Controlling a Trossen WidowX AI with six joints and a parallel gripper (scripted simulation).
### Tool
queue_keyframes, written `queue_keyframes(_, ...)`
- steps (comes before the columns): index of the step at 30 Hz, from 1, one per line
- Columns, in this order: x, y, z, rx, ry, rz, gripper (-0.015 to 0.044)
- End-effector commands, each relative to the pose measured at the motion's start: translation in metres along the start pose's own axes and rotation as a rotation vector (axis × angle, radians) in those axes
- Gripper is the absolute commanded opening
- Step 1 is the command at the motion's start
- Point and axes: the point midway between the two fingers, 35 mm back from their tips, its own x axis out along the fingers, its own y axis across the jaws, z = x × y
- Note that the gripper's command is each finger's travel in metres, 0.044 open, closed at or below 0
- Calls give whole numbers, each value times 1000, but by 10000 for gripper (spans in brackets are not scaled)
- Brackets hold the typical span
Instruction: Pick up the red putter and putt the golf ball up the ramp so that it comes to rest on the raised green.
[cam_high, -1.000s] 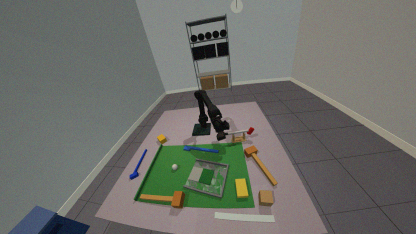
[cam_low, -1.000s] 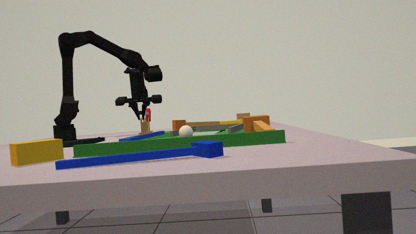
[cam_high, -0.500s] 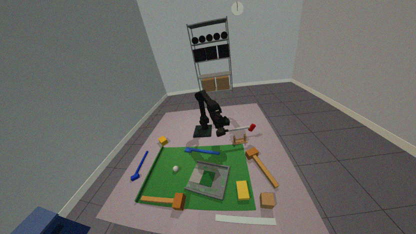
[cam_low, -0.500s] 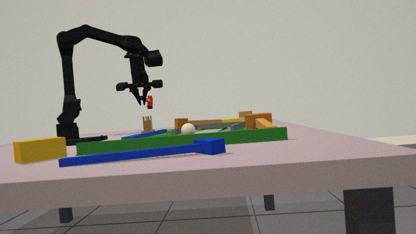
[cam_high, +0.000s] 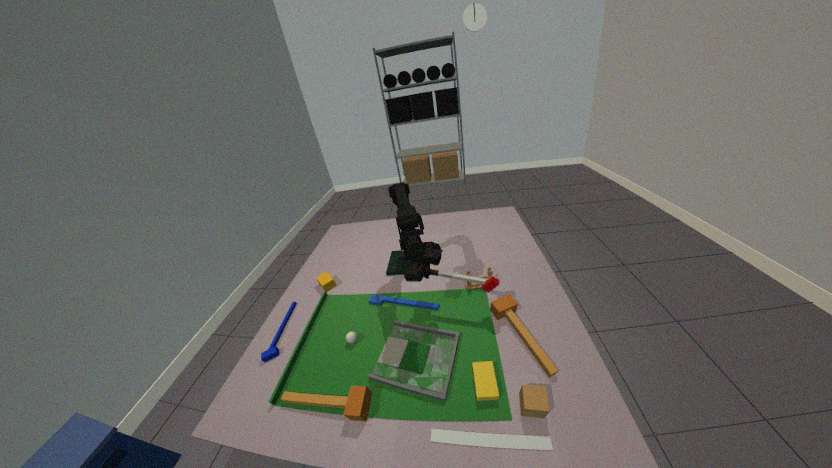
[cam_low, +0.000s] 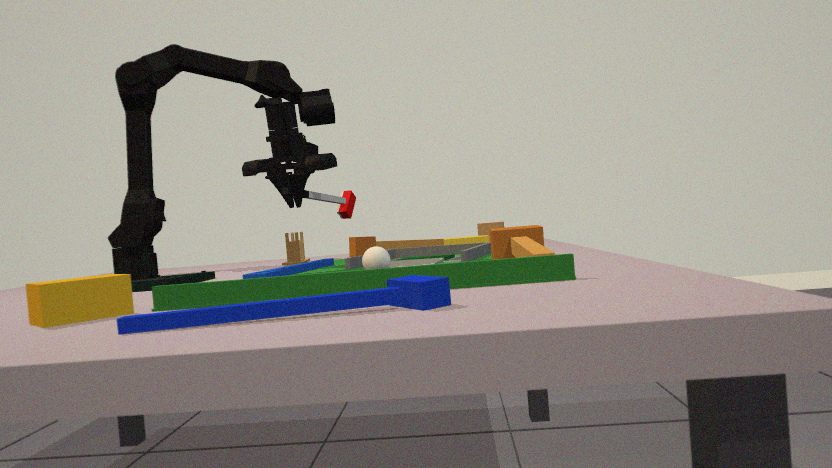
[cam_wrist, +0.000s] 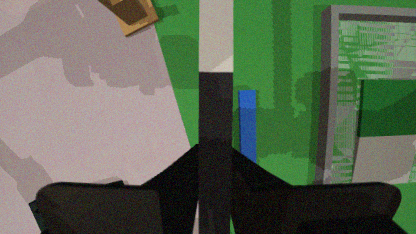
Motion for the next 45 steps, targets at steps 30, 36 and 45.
queue_keyframes(30,-50,-74,-172,981,91,-133,0)
queue_keyframes(36,-59,-75,-208,1157,107,-153,0)
queue_keyframes(45,-73,-67,-261,1420,131,-180,0)
